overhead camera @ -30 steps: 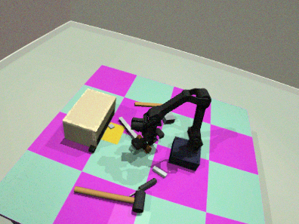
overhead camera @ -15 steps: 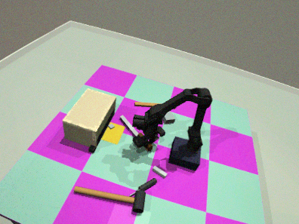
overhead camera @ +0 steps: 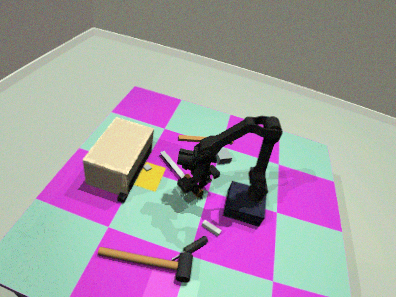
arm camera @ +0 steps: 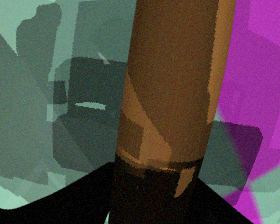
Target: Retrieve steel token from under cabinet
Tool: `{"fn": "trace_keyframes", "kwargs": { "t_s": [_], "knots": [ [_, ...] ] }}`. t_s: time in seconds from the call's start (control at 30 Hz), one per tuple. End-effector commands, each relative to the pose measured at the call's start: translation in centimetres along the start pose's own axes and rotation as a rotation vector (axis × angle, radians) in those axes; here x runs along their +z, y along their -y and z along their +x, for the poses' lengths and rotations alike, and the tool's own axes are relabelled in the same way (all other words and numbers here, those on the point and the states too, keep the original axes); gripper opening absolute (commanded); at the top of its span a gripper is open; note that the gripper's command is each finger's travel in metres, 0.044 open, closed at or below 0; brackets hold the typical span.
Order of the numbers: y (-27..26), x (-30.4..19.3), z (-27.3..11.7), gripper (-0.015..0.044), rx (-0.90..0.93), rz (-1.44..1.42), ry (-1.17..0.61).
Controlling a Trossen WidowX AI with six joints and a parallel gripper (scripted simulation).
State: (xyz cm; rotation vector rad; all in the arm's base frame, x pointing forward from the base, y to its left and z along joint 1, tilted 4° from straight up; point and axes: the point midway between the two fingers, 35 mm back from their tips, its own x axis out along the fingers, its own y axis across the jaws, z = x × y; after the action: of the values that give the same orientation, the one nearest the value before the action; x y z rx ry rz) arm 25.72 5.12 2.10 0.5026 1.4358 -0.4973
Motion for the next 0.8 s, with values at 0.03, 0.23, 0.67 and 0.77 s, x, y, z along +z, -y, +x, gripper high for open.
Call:
{"fn": "trace_keyframes", "kwargs": {
  "t_s": [0.03, 0.23, 0.67, 0.77],
  "knots": [
    [0.4, 0.5, -0.2, 0.0, 0.008, -0.006, 0.013],
    [0.9, 0.8, -0.2, 0.0, 0.008, -0.006, 0.013],
    [2.0, 1.5, -0.2, 0.0, 0.007, -0.006, 0.013],
    [2.3, 1.7, -0.2, 0.0, 0.006, -0.006, 0.014]
  ]
}}
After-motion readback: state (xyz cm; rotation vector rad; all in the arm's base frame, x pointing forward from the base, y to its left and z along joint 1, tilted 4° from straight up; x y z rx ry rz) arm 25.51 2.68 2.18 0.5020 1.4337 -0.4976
